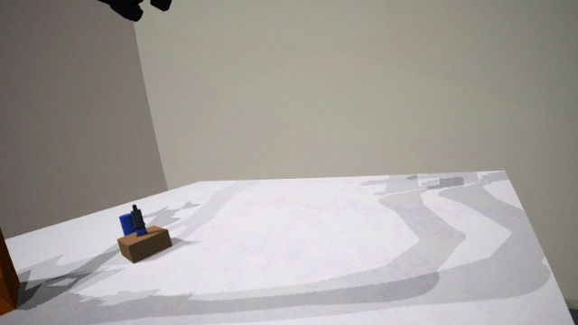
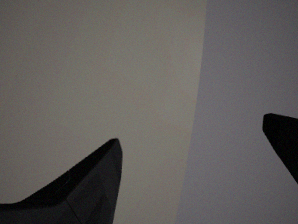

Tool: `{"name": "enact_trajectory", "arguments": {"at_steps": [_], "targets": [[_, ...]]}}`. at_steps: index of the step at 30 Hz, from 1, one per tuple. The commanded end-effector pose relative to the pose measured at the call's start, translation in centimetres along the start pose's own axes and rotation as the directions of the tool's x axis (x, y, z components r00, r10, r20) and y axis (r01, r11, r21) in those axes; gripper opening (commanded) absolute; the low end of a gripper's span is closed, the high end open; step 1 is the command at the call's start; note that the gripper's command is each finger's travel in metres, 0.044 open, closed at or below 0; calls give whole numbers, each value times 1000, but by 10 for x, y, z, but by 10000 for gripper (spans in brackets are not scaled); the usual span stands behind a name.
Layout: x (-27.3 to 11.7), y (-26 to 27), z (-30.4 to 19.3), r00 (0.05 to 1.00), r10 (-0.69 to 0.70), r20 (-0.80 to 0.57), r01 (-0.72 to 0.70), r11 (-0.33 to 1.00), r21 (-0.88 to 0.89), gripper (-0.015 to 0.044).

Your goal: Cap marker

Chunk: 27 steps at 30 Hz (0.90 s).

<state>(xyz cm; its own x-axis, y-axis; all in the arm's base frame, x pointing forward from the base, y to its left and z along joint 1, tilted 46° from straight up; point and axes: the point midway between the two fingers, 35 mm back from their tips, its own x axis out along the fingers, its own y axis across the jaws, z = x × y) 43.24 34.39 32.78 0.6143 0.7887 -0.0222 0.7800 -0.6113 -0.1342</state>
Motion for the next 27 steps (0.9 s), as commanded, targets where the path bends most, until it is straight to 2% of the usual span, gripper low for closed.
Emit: {"name": "enact_trajectory", "arguments": {"at_steps": [1,3,6,11,15,19,23,27], "targets": [[0,1,2,1000,5,7,-6,1000,19,374],[2,12,20,997,48,59,-58,985,164,321],[2,34,60,973,142,183,-212,863,459,251],[-10,67,126,881,277,384,-472,451,757,251],[-24,84,165,795,346,498,-566,129,815,251],[-41,98,199,698,401,594,-577,-176,797,251],[-60,109,230,589,443,675,-512,-441,737,251],[-83,118,259,468,478,743,-374,-655,656,251]]}}
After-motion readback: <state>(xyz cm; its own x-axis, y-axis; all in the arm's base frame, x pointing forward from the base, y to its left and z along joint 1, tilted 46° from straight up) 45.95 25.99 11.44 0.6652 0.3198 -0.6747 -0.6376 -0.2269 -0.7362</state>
